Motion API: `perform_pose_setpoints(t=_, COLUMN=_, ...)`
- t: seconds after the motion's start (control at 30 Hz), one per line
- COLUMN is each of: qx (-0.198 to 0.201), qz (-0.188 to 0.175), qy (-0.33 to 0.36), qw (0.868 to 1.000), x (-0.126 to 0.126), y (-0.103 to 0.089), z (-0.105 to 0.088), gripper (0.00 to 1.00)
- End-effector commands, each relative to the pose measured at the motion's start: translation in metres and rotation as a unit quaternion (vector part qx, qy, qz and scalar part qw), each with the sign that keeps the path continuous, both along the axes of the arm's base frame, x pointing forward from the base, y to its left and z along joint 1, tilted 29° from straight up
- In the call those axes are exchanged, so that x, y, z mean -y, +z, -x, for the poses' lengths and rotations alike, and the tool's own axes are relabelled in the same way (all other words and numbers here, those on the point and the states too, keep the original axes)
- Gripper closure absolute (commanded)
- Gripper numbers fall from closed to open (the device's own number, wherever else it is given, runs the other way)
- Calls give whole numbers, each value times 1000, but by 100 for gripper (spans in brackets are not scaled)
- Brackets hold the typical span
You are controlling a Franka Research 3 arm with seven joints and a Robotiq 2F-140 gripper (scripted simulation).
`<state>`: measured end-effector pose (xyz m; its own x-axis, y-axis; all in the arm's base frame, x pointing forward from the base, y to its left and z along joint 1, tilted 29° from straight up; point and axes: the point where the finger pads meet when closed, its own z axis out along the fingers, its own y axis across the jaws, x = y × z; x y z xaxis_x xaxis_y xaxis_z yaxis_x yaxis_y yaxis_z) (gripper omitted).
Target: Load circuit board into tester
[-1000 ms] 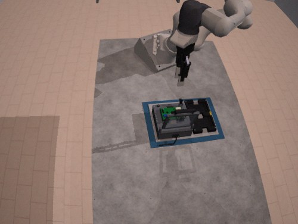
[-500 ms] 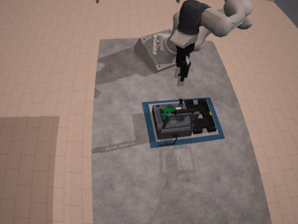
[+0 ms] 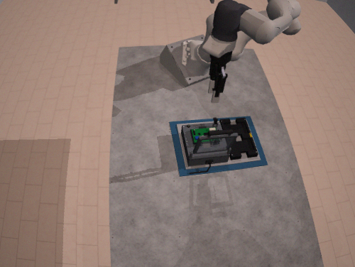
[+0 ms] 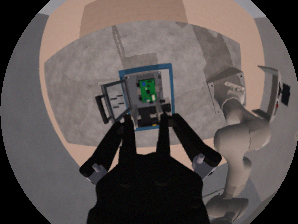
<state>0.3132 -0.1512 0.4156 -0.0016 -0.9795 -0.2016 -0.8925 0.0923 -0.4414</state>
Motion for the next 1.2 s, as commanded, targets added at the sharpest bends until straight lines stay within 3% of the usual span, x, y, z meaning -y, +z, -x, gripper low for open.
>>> perform_pose_setpoints(t=0.0, qx=-2, qz=-2, qy=-3, qw=1000, x=0, y=1, z=-3, gripper=70)
perform_pose_setpoints(t=0.2, qx=-2, qz=-2, qy=-3, qw=1000, x=2, y=10, z=-20, gripper=70)
perform_pose_setpoints(t=0.43, qx=-2, qz=-2, qy=-3, qw=1000, x=6, y=27, z=-54, gripper=70)
perform_pose_setpoints(t=0.5, qx=-2, qz=-2, qy=-3, qw=1000, x=6, y=27, z=-54, gripper=70)
perform_pose_setpoints(t=0.87, qx=-2, qz=-2, qy=-3, qw=1000, x=12, y=53, z=-107, gripper=70)
perform_pose_setpoints(t=1.17, qx=-2, qz=-2, qy=-3, qw=1000, x=13, y=61, z=-124, gripper=70)
